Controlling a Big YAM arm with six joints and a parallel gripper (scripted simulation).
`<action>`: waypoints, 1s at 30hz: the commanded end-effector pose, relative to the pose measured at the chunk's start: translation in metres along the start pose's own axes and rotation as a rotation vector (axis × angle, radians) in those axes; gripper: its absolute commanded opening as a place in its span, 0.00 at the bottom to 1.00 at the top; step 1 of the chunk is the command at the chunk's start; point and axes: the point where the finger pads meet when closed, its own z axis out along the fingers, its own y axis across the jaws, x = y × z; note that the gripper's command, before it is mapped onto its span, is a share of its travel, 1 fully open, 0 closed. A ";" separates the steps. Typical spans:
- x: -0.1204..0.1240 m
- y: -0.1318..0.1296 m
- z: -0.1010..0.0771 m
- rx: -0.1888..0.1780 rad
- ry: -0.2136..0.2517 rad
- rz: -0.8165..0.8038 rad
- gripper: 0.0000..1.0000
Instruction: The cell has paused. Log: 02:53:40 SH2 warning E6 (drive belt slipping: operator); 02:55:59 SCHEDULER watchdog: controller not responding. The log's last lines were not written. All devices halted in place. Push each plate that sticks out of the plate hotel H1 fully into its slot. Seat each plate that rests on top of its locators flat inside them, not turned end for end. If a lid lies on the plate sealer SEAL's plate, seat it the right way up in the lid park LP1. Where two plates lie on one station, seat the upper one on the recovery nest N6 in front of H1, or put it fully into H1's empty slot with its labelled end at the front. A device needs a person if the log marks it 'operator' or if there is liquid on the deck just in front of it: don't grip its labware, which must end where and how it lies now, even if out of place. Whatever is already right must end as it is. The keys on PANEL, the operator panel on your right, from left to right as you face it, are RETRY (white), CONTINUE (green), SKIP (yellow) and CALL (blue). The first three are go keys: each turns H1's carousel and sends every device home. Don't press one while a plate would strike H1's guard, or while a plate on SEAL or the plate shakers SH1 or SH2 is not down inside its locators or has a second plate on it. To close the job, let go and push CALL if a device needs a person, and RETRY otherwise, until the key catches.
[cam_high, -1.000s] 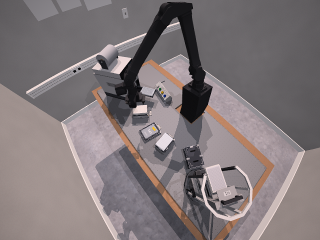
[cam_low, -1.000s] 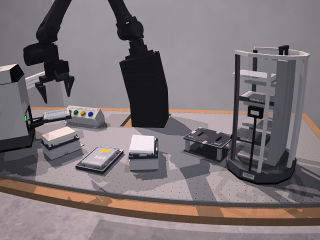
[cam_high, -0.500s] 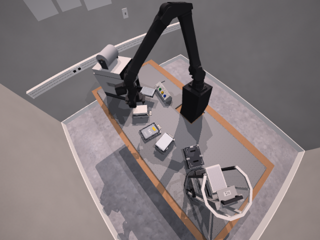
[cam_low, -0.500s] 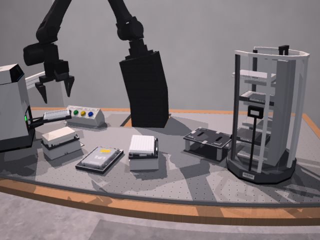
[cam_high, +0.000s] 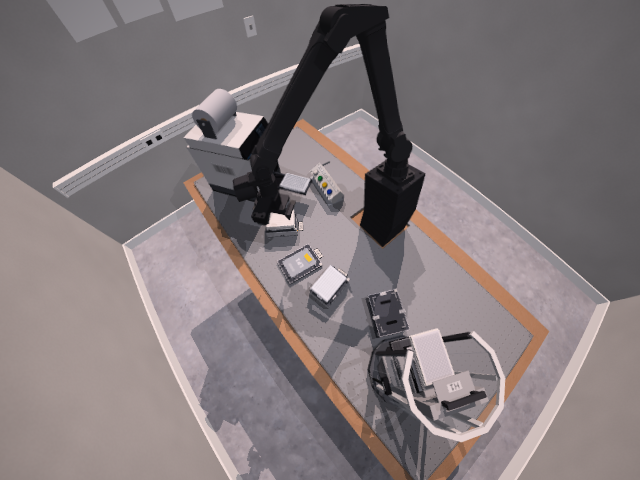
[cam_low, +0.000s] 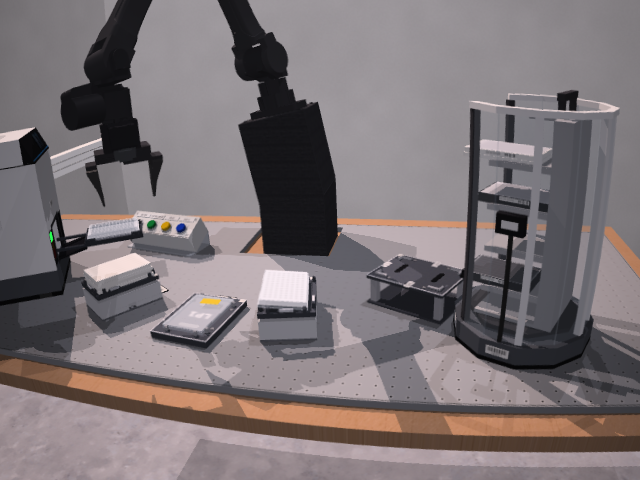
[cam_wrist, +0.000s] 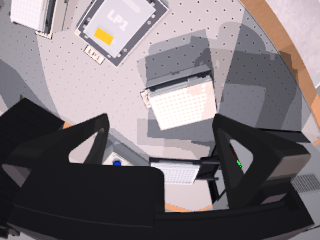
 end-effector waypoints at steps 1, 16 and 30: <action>-0.020 -0.004 -0.019 0.050 -0.029 0.190 1.00; -0.053 0.030 -0.003 0.021 -0.012 0.617 1.00; -0.091 0.048 -0.009 0.025 -0.031 0.836 1.00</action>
